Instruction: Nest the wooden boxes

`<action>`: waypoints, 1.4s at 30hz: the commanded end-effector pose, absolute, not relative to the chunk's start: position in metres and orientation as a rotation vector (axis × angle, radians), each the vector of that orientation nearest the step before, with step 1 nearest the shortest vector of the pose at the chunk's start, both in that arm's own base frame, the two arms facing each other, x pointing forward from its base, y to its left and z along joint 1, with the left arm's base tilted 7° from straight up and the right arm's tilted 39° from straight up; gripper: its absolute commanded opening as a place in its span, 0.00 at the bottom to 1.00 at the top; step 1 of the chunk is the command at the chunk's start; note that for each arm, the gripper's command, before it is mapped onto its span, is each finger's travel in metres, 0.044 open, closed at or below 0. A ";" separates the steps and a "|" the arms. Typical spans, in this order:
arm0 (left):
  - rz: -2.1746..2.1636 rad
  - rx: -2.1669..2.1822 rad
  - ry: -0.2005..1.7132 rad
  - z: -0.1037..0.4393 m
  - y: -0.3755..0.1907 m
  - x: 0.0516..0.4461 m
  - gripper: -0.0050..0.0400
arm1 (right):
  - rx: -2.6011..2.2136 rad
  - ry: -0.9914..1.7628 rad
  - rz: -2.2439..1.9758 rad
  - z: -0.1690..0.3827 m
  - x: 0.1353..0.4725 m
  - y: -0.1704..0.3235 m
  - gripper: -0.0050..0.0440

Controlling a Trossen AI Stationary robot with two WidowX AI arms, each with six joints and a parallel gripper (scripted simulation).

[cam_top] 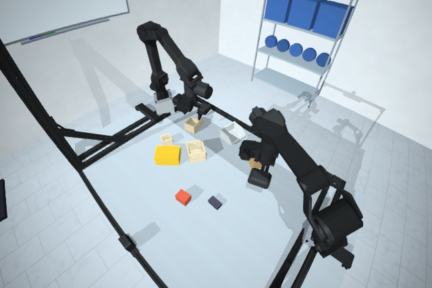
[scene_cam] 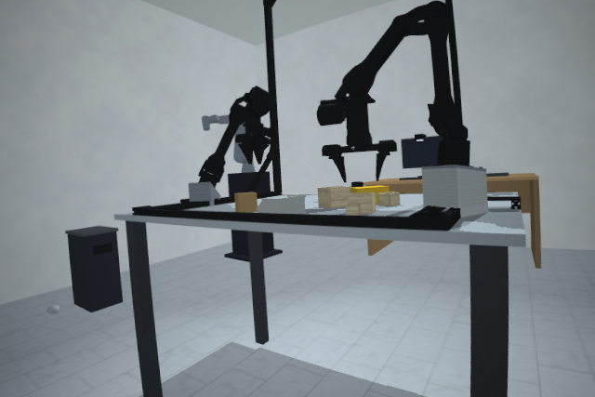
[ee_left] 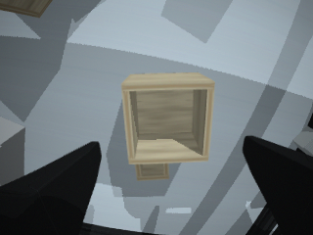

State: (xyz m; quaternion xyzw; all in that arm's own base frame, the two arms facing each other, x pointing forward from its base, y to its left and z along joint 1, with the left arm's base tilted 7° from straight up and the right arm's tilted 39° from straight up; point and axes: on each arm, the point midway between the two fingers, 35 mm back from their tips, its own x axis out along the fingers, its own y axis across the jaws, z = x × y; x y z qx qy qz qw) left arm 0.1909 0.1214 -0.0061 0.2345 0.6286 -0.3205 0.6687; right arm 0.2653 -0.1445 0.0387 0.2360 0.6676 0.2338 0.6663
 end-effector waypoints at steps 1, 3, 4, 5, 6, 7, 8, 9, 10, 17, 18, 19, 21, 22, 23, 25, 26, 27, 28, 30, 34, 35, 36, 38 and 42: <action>-0.721 0.530 1.424 -0.006 0.122 0.190 1.00 | 0.530 1.505 0.530 0.039 0.266 -0.144 0.92; -0.721 0.530 1.424 -0.011 0.121 0.190 1.00 | 0.530 1.505 0.530 0.039 0.266 -0.144 0.92; -0.721 0.530 1.424 -0.016 0.120 0.190 1.00 | 0.530 1.505 0.530 0.039 0.266 -0.144 0.92; -0.721 0.530 1.424 -0.019 0.120 0.190 1.00 | 0.530 1.505 0.530 0.039 0.266 -0.144 0.92; -0.721 0.530 1.424 -0.020 0.120 0.190 1.00 | 0.530 1.505 0.530 0.039 0.266 -0.144 0.92; -0.721 0.530 1.424 -0.020 0.120 0.190 1.00 | 0.530 1.505 0.530 0.039 0.266 -0.144 0.92; -0.721 0.530 1.424 -0.020 0.120 0.190 1.00 | 0.530 1.505 0.530 0.039 0.266 -0.144 0.92; -0.721 0.530 1.424 -0.021 0.120 0.190 1.00 | 0.530 1.505 0.530 0.039 0.266 -0.144 0.92; -0.721 0.530 1.424 -0.021 0.120 0.190 1.00 | 0.530 1.505 0.530 0.039 0.266 -0.144 0.92; -0.721 0.530 1.423 -0.031 0.119 0.190 1.00 | 0.530 1.505 0.530 0.039 0.266 -0.144 0.92; -0.721 0.530 1.423 -0.031 0.119 0.190 1.00 | 0.530 1.505 0.530 0.039 0.266 -0.144 0.92; -0.721 0.530 1.423 -0.032 0.119 0.190 1.00 | 0.530 1.505 0.530 0.039 0.266 -0.144 0.92; -0.721 0.530 1.423 -0.035 0.118 0.190 1.00 | 0.530 1.505 0.530 0.039 0.266 -0.144 0.92; -0.721 0.530 1.423 -0.037 0.118 0.190 1.00 | 0.530 1.505 0.530 0.039 0.266 -0.144 0.92; -0.721 0.530 1.423 -0.039 0.118 0.190 1.00 | 0.530 1.505 0.530 0.039 0.266 -0.144 0.92; -0.721 0.530 1.423 -0.042 0.117 0.190 1.00 | 0.530 1.505 0.530 0.039 0.266 -0.144 0.92; -0.721 0.530 1.423 -0.043 0.117 0.190 1.00 | 0.530 1.505 0.530 0.039 0.266 -0.144 0.92; -0.721 0.530 1.423 -0.045 0.117 0.190 1.00 | 0.530 1.505 0.530 0.039 0.266 -0.144 0.92; -0.721 0.530 1.423 -0.047 0.117 0.190 1.00 | 0.530 1.505 0.530 0.039 0.266 -0.144 0.92; -0.721 0.530 1.423 -0.050 0.116 0.190 1.00 | 0.530 1.505 0.530 0.039 0.266 -0.144 0.92; -0.721 0.530 1.423 -0.052 0.116 0.190 1.00 | 0.530 1.505 0.530 0.039 0.266 -0.144 0.92; -0.721 0.530 1.423 -0.052 0.116 0.190 1.00 | 0.530 1.505 0.530 0.039 0.266 -0.144 0.92; -0.721 0.530 1.423 -0.052 0.116 0.190 0.95 | 0.530 1.505 0.530 0.039 0.266 -0.144 0.92; -0.721 0.530 1.423 -0.052 0.116 0.190 0.92 | 0.530 1.505 0.530 0.039 0.266 -0.144 0.92; -0.721 0.530 1.423 -0.052 0.116 0.190 0.86 | 0.530 1.505 0.530 0.039 0.266 -0.144 0.92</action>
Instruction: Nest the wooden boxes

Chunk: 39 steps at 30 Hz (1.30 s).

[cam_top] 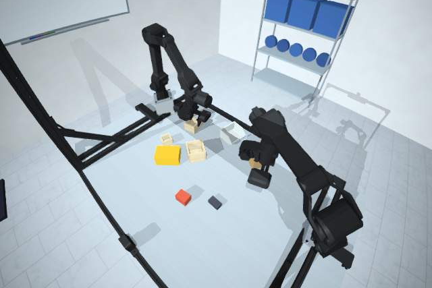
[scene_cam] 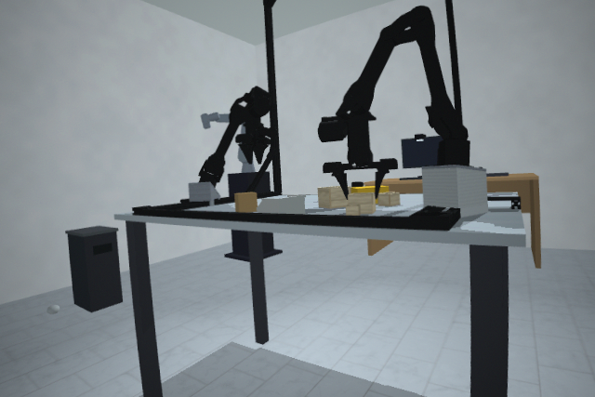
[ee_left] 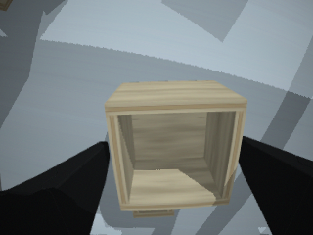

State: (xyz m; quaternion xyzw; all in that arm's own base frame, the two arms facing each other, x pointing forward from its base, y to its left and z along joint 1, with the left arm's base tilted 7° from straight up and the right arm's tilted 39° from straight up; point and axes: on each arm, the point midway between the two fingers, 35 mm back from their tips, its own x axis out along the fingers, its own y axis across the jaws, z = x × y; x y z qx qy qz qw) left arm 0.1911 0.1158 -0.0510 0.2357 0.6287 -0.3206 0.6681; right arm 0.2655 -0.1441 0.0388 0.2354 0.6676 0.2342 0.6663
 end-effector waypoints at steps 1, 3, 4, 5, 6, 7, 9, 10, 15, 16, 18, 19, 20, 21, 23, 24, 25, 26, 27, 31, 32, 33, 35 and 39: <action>-0.721 0.530 1.423 -0.052 0.116 0.190 0.84 | 0.530 1.505 0.530 0.039 0.266 -0.144 0.92; -0.721 0.530 1.423 -0.052 0.116 0.190 0.81 | 0.530 1.505 0.530 0.039 0.266 -0.144 0.92; -0.721 0.530 1.423 -0.052 0.116 0.190 0.80 | 0.530 1.505 0.530 0.039 0.266 -0.144 0.92; -0.721 0.530 1.423 -0.052 0.116 0.190 0.78 | 0.530 1.505 0.530 0.039 0.266 -0.144 0.92; -0.721 0.530 1.423 -0.052 0.116 0.190 0.77 | 0.530 1.505 0.530 0.039 0.266 -0.144 0.92; -0.721 0.530 1.423 -0.052 0.116 0.190 0.75 | 0.530 1.505 0.530 0.039 0.266 -0.144 0.92; -0.721 0.530 1.423 -0.052 0.116 0.190 0.74 | 0.530 1.505 0.530 0.039 0.266 -0.144 0.92; -0.721 0.530 1.423 -0.052 0.116 0.190 0.74 | 0.530 1.505 0.530 0.039 0.266 -0.144 0.92; -0.721 0.530 1.423 -0.052 0.116 0.190 0.68 | 0.530 1.505 0.530 0.039 0.266 -0.144 0.92; -0.721 0.530 1.423 -0.052 0.116 0.190 0.68 | 0.530 1.505 0.530 0.039 0.266 -0.144 0.92; -0.721 0.530 1.423 -0.052 0.116 0.190 0.68 | 0.530 1.505 0.530 0.039 0.266 -0.144 0.92; -0.721 0.530 1.423 -0.051 0.116 0.190 0.63 | 0.530 1.505 0.530 0.039 0.266 -0.144 0.92; -0.721 0.530 1.423 -0.049 0.116 0.190 0.57 | 0.530 1.505 0.530 0.039 0.266 -0.144 0.92; -0.721 0.530 1.423 -0.047 0.117 0.191 0.52 | 0.530 1.505 0.530 0.039 0.266 -0.144 0.92; -0.721 0.530 1.423 -0.039 0.118 0.191 0.41 | 0.530 1.505 0.530 0.039 0.266 -0.144 0.92; -0.721 0.530 1.423 -0.034 0.119 0.191 0.36 | 0.530 1.505 0.530 0.039 0.266 -0.144 0.92; -0.721 0.530 1.423 -0.029 0.120 0.192 0.31 | 0.530 1.505 0.530 0.039 0.266 -0.144 0.92; -0.721 0.530 1.423 -0.029 0.120 0.192 0.31 | 0.530 1.505 0.530 0.039 0.266 -0.144 0.92; -0.721 0.530 1.423 -0.029 0.120 0.192 0.31 | 0.530 1.505 0.530 0.039 0.266 -0.144 0.92; -0.721 0.530 1.423 -0.006 0.123 0.191 0.11 | 0.530 1.505 0.530 0.039 0.266 -0.144 0.92; -0.721 0.530 1.423 -0.001 0.123 0.191 0.11 | 0.530 1.505 0.530 0.039 0.266 -0.144 0.92; -0.721 0.530 1.423 0.004 0.123 0.190 0.11 | 0.530 1.505 0.530 0.039 0.266 -0.144 0.92; -0.721 0.530 1.423 0.008 0.124 0.190 0.11 | 0.530 1.505 0.530 0.039 0.266 -0.144 0.92; -0.723 0.518 1.425 0.003 0.122 0.189 0.11 | 0.530 1.505 0.530 0.039 0.266 -0.144 0.92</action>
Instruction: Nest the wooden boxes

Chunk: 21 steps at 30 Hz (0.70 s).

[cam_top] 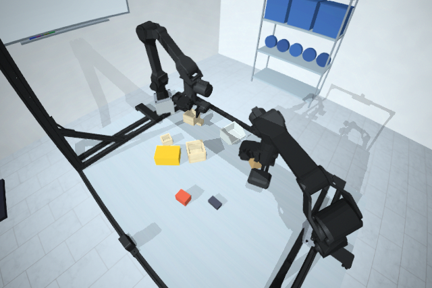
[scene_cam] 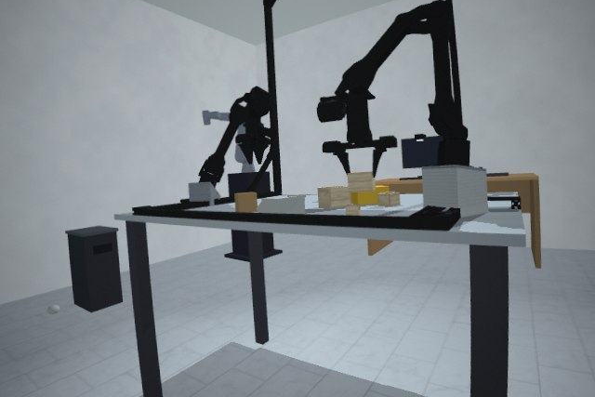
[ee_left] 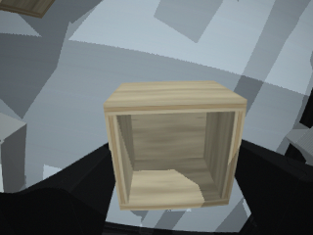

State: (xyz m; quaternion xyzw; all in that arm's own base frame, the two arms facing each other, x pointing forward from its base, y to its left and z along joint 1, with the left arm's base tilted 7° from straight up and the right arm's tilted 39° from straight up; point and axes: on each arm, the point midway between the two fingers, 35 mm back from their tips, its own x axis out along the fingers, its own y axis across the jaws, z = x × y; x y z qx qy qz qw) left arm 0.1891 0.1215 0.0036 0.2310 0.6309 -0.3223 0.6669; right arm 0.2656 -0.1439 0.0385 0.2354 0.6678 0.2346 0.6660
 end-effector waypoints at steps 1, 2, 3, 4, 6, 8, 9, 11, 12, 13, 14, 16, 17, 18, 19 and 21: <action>-0.711 0.505 1.430 0.004 0.122 0.190 0.11 | 0.530 1.505 0.530 0.039 0.266 -0.144 0.92; -0.691 0.485 1.437 0.004 0.122 0.191 0.11 | 0.530 1.505 0.530 0.039 0.266 -0.144 0.92; -0.667 0.460 1.447 0.005 0.122 0.193 0.11 | 0.530 1.505 0.530 0.039 0.266 -0.144 0.92; -0.667 0.460 1.447 0.005 0.122 0.193 0.11 | 0.530 1.505 0.530 0.039 0.266 -0.144 0.92; -0.643 0.435 1.455 0.005 0.123 0.194 0.11 | 0.530 1.505 0.530 0.039 0.266 -0.144 0.92; -0.594 0.385 1.472 0.006 0.123 0.198 0.11 | 0.530 1.505 0.530 0.039 0.266 -0.144 0.92; -0.569 0.360 1.480 0.007 0.124 0.199 0.11 | 0.530 1.505 0.530 0.039 0.266 -0.144 0.92; -0.520 0.310 1.495 0.008 0.124 0.202 0.11 | 0.530 1.505 0.530 0.039 0.266 -0.144 0.92; -0.496 0.285 1.502 0.008 0.124 0.204 0.11 | 0.530 1.505 0.530 0.039 0.266 -0.144 0.92; -0.471 0.259 1.508 0.009 0.125 0.205 0.11 | 0.530 1.505 0.530 0.039 0.266 -0.144 0.92; -0.446 0.234 1.515 0.009 0.125 0.207 0.11 | 0.530 1.505 0.530 0.039 0.266 -0.144 0.92; -0.397 0.184 1.526 0.010 0.126 0.210 0.11 | 0.530 1.505 0.530 0.039 0.266 -0.144 0.92; -0.372 0.159 1.532 0.011 0.126 0.211 0.11 | 0.530 1.505 0.530 0.039 0.266 -0.144 0.92; -0.347 0.134 1.537 0.011 0.126 0.213 0.11 | 0.530 1.505 0.530 0.039 0.266 -0.144 0.92; -0.322 0.109 1.542 0.012 0.126 0.214 0.11 | 0.530 1.505 0.530 0.039 0.266 -0.144 0.92; -0.297 0.084 1.546 0.012 0.126 0.216 0.11 | 0.530 1.505 0.530 0.039 0.266 -0.144 0.92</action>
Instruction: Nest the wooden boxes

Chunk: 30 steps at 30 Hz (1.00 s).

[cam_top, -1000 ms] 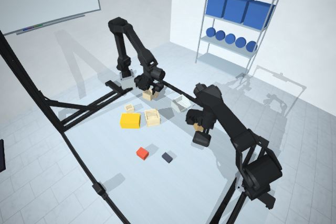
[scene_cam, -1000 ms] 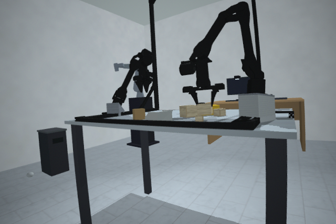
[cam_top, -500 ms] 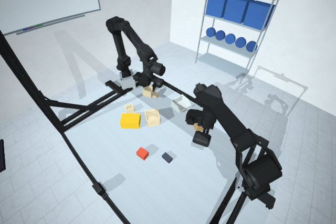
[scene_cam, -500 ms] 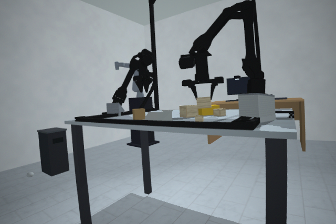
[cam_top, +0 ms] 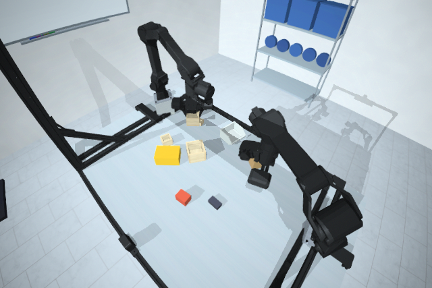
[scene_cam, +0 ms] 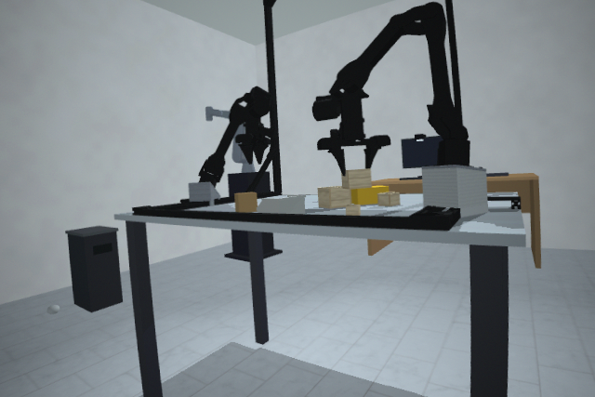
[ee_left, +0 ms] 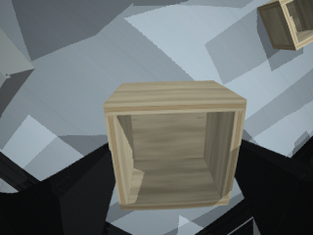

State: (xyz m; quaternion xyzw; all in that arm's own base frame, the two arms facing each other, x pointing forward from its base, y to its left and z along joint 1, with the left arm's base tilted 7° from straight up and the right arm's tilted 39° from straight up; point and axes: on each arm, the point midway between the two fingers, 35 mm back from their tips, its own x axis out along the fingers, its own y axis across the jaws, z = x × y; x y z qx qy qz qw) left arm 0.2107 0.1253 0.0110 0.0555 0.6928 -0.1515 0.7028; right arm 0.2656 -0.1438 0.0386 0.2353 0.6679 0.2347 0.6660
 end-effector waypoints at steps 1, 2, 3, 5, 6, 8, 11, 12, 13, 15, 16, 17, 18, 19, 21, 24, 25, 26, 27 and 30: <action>-0.297 0.084 1.546 0.012 0.126 0.216 0.11 | 0.530 1.505 0.530 0.039 0.266 -0.144 0.92; -0.272 0.058 1.551 0.013 0.127 0.217 0.11 | 0.530 1.505 0.530 0.039 0.266 -0.144 0.92; -0.247 0.033 1.555 0.013 0.127 0.219 0.11 | 0.530 1.505 0.530 0.039 0.266 -0.144 0.92; -0.196 -0.017 1.562 0.014 0.127 0.222 0.11 | 0.530 1.505 0.530 0.039 0.266 -0.144 0.92; -0.171 -0.042 1.565 0.015 0.127 0.224 0.11 | 0.530 1.505 0.530 0.039 0.266 -0.144 0.92; -0.120 -0.093 1.570 0.016 0.128 0.227 0.11 | 0.530 1.505 0.530 0.039 0.266 -0.144 0.92; -0.044 -0.168 1.576 0.017 0.128 0.231 0.11 | 0.530 1.505 0.530 0.039 0.266 -0.144 0.92; -0.019 -0.193 1.577 0.018 0.128 0.233 0.11 | 0.530 1.505 0.530 0.039 0.266 -0.144 0.92; 0.007 -0.218 1.578 0.018 0.128 0.234 0.11 | 0.530 1.505 0.530 0.039 0.266 -0.144 0.92; 0.058 -0.268 1.579 0.019 0.129 0.237 0.11 | 0.530 1.505 0.530 0.039 0.266 -0.144 0.92; 0.083 -0.294 1.579 0.020 0.129 0.239 0.11 | 0.530 1.505 0.530 0.039 0.266 -0.144 0.92; 0.083 -0.294 1.579 0.020 0.129 0.239 0.11 | 0.530 1.505 0.530 0.039 0.266 -0.144 0.92; 0.083 -0.294 1.579 0.020 0.129 0.239 0.11 | 0.530 1.505 0.530 0.039 0.266 -0.144 0.92; 0.109 -0.319 1.579 0.020 0.129 0.240 0.11 | 0.530 1.505 0.530 0.039 0.266 -0.144 0.92; 0.160 -0.369 1.578 0.021 0.129 0.244 0.11 | 0.530 1.505 0.530 0.039 0.266 -0.144 0.92; 0.237 -0.444 1.573 0.022 0.129 0.248 0.11 | 0.530 1.505 0.530 0.039 0.266 -0.144 0.92; 0.263 -0.469 1.571 0.023 0.129 0.250 0.11 | 0.530 1.505 0.530 0.039 0.266 -0.144 0.92; 0.288 -0.494 1.569 0.023 0.129 0.251 0.11 | 0.530 1.505 0.530 0.039 0.266 -0.144 0.92; 0.314 -0.519 1.566 0.024 0.129 0.253 0.11 | 0.530 1.505 0.530 0.039 0.266 -0.144 0.92; 0.391 -0.593 1.556 0.025 0.129 0.257 0.11 | 0.530 1.505 0.530 0.039 0.266 -0.144 0.92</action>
